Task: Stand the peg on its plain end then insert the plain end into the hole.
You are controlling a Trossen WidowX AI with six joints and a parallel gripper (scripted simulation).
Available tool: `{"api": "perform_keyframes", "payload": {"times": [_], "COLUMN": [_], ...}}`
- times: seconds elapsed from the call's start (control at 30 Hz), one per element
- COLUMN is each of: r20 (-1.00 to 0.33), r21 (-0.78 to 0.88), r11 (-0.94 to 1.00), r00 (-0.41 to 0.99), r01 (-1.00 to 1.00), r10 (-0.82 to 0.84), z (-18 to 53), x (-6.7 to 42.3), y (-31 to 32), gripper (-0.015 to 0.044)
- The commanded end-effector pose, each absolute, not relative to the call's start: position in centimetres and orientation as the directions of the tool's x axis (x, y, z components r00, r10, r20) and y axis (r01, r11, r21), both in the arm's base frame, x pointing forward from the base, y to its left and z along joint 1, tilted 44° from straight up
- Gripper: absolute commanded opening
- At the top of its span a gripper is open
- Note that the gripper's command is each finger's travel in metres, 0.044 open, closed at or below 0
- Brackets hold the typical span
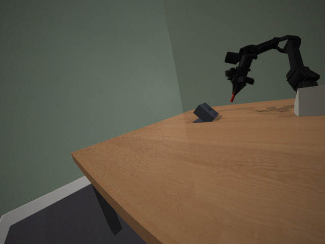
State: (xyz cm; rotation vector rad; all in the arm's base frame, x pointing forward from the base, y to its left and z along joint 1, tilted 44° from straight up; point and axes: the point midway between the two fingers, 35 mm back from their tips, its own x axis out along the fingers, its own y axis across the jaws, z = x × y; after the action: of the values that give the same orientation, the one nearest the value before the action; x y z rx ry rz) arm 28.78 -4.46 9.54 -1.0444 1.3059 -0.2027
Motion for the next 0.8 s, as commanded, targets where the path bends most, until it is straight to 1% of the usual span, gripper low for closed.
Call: {"api": "perform_keyframes", "payload": {"times": [0.0,0.77], "r20": [-0.677,-0.636], "r21": [-0.728,-0.764], "r11": [0.529,0.426], "r00": [0.337,0.456], "r01": [-0.436,-0.484], "r10": [-0.655,-0.622], "z": [9.2,7.9], "x": [29.0,30.6], "y": [-4.1,-2.2], "gripper": [0.0000,0.0000]}}
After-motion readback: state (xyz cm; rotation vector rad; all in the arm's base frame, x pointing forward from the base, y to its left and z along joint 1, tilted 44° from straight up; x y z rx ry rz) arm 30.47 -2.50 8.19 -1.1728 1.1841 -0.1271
